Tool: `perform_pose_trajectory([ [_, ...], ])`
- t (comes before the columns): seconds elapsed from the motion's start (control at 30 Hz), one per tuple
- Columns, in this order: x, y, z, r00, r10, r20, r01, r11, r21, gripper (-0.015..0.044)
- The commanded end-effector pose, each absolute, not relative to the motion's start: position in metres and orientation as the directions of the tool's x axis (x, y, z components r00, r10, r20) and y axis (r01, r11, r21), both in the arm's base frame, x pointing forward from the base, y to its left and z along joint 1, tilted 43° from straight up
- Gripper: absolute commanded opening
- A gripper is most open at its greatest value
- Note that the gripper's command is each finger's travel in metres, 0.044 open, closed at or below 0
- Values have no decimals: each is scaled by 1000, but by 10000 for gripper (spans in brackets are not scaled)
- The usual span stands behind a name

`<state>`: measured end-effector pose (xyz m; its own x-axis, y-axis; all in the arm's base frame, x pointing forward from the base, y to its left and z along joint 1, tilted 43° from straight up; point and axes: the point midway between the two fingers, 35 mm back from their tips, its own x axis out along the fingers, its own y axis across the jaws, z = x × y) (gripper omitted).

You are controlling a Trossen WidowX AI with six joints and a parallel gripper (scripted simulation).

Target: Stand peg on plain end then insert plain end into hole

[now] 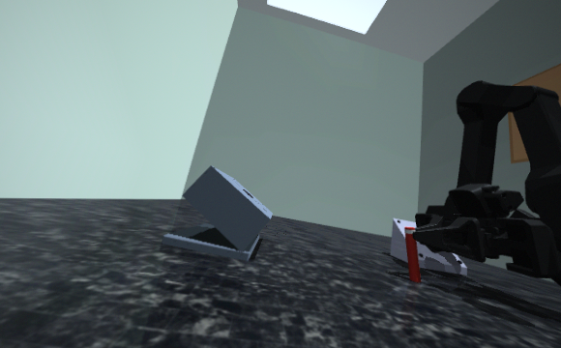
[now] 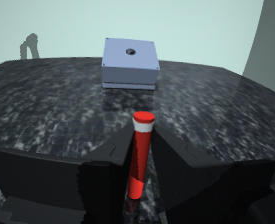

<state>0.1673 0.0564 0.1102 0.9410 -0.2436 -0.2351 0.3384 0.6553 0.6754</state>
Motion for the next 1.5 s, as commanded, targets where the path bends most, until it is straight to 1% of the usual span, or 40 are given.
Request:
perform_pose_trajectory([
  [0.0,166,58,109,941,-243,-236,339,655,675,50],
  [0.2,167,57,110,942,-250,-226,336,657,675,56],
  [0.3,167,57,110,942,-250,-224,336,657,675,130],
  [1.47,167,57,110,942,-250,-224,336,657,675,130],
])
